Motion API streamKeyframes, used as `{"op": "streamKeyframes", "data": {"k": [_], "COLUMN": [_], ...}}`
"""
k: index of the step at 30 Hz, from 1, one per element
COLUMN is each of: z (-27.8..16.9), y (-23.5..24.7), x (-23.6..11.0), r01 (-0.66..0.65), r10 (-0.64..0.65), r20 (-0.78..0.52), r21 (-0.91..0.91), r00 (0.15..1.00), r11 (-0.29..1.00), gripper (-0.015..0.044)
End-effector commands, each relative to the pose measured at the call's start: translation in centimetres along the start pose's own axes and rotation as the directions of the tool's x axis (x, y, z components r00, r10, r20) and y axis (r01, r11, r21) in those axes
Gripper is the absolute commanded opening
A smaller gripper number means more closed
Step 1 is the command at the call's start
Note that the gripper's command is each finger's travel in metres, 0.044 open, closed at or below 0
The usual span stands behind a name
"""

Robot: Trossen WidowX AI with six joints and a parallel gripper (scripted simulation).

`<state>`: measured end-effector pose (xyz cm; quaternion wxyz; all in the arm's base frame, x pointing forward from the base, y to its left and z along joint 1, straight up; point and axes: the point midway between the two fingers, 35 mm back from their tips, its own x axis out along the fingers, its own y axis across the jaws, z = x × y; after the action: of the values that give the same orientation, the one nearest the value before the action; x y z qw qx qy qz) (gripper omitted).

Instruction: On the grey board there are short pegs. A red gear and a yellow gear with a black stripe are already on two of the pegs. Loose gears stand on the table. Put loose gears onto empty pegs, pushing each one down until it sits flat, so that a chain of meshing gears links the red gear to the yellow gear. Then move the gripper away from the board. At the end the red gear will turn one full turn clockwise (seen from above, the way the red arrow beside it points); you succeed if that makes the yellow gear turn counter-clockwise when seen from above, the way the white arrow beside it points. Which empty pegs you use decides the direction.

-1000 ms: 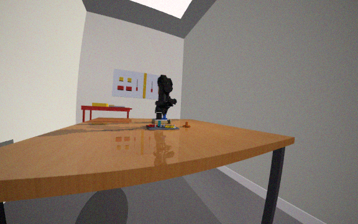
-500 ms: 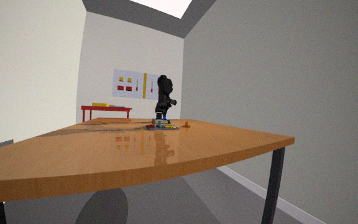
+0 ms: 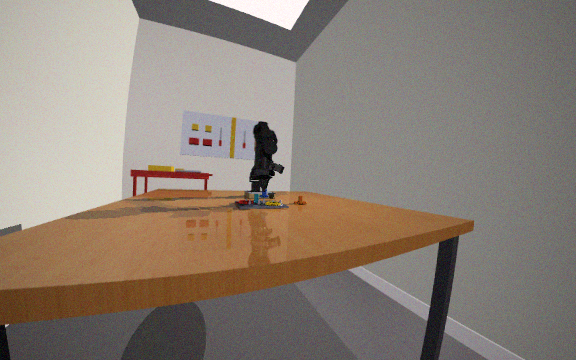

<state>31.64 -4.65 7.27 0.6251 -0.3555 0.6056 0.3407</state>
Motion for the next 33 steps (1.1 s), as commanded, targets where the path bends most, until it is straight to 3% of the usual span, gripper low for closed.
{"op": "streamKeyframes", "data": {"k": [1, 15, 22, 33], "z": [0.0, -0.1, 0.0, 0.0], "y": [0.1, 0.2, 0.2, 0.2], "x": [0.8, 2.0, 2.1, 2.2], "r01": [-0.008, -0.007, -0.008, -0.009], "r10": [0.009, 0.009, 0.009, 0.009], "r20": [-0.002, -0.002, -0.002, -0.002], "r21": [0.074, 0.383, 0.299, 0.011], "r00": [1.0, 1.0, 1.0, 1.0], "r11": [0.997, 0.924, 0.954, 1.0], "gripper": [0.0, 0.0, 0.0, 0.0]}}
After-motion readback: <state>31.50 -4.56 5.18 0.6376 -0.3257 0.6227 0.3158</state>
